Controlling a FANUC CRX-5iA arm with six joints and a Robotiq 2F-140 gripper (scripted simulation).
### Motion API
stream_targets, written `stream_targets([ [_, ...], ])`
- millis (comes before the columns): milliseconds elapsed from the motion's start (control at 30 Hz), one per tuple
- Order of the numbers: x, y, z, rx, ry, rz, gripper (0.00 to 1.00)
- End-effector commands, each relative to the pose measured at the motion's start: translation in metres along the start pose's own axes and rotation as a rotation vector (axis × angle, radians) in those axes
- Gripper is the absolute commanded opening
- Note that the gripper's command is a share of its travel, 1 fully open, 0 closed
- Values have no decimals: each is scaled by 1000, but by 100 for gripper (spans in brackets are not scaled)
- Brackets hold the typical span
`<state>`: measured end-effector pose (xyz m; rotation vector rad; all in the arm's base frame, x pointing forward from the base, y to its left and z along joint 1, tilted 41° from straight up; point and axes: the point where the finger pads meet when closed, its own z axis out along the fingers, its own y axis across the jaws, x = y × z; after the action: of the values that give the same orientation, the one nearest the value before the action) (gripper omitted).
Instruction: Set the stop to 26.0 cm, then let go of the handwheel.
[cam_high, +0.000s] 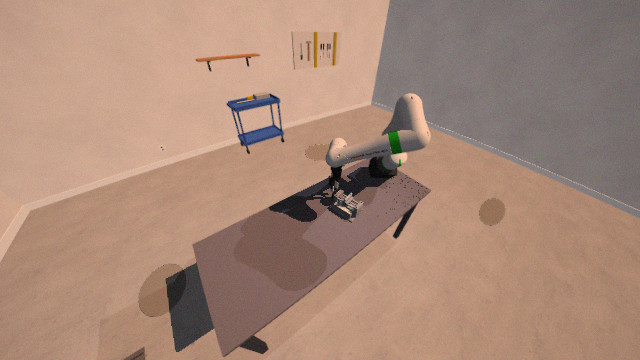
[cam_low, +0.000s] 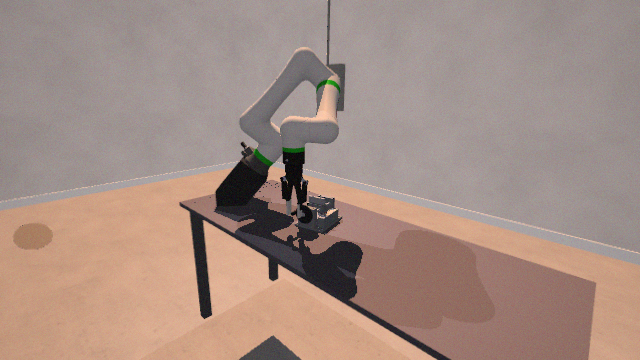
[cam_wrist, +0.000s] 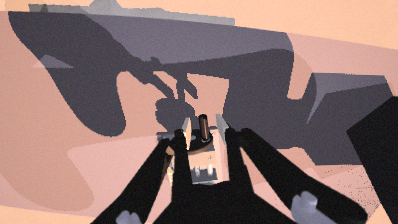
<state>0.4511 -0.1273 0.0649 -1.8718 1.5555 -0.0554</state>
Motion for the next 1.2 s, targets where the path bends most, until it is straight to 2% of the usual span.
stream_targets([
  [0,0,0,-20,0,0,0,33],
  [133,0,0,-78,0,0,0,33],
  [333,0,0,-98,0,0,0,33],
  [900,-1,-1,-99,0,0,0,33],
  [1000,-17,-9,-99,0,0,0,33],
  [1133,-65,-36,-99,0,0,0,33],
  [1167,-65,-36,-99,0,0,0,33],
])
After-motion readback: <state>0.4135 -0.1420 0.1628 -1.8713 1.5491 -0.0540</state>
